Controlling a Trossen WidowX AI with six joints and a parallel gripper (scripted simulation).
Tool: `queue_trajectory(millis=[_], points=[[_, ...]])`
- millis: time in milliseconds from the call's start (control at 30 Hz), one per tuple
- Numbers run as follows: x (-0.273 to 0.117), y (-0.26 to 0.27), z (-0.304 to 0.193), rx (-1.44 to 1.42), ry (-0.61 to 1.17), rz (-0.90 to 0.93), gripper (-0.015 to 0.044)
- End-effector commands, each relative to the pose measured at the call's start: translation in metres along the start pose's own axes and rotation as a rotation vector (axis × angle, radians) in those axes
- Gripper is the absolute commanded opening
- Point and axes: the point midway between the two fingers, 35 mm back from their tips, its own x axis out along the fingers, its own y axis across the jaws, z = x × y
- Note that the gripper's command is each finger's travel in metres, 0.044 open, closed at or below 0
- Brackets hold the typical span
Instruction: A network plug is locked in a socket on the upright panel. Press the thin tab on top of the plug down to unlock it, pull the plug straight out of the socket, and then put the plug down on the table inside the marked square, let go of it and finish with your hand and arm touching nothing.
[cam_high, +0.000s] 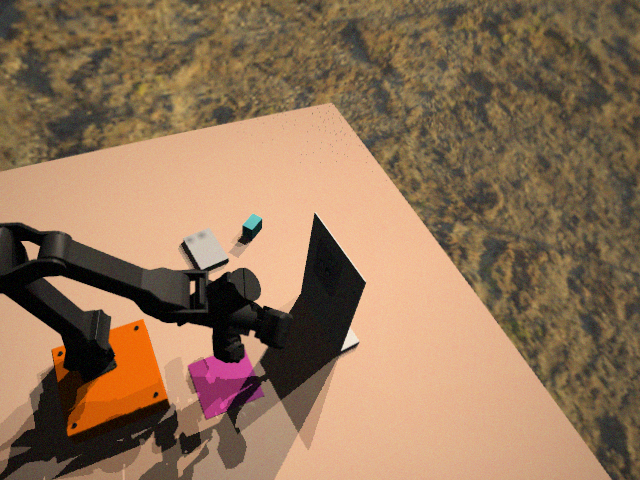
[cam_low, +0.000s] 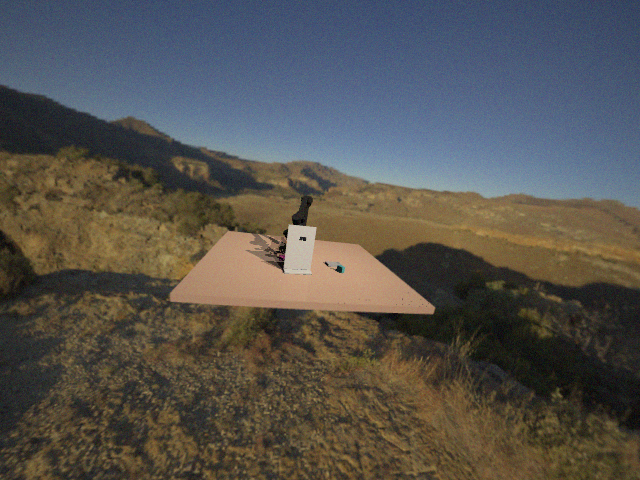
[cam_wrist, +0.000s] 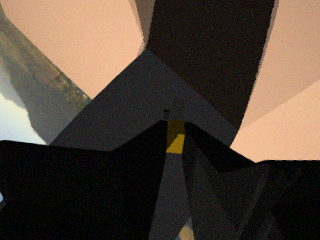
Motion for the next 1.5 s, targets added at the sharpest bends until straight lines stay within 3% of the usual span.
queue_trajectory(millis=[0,433,867,1467], points=[[0.0,-0.008,0.01,0.052,-0.092,-0.016,0.0],[-0.015,-0.038,0.049,0.176,-0.453,-0.011,0.0],[-0.051,-0.047,0.077,0.179,-0.767,0.117,0.0],[-0.038,-0.056,0.088,0.176,-0.781,0.127,0.0]])
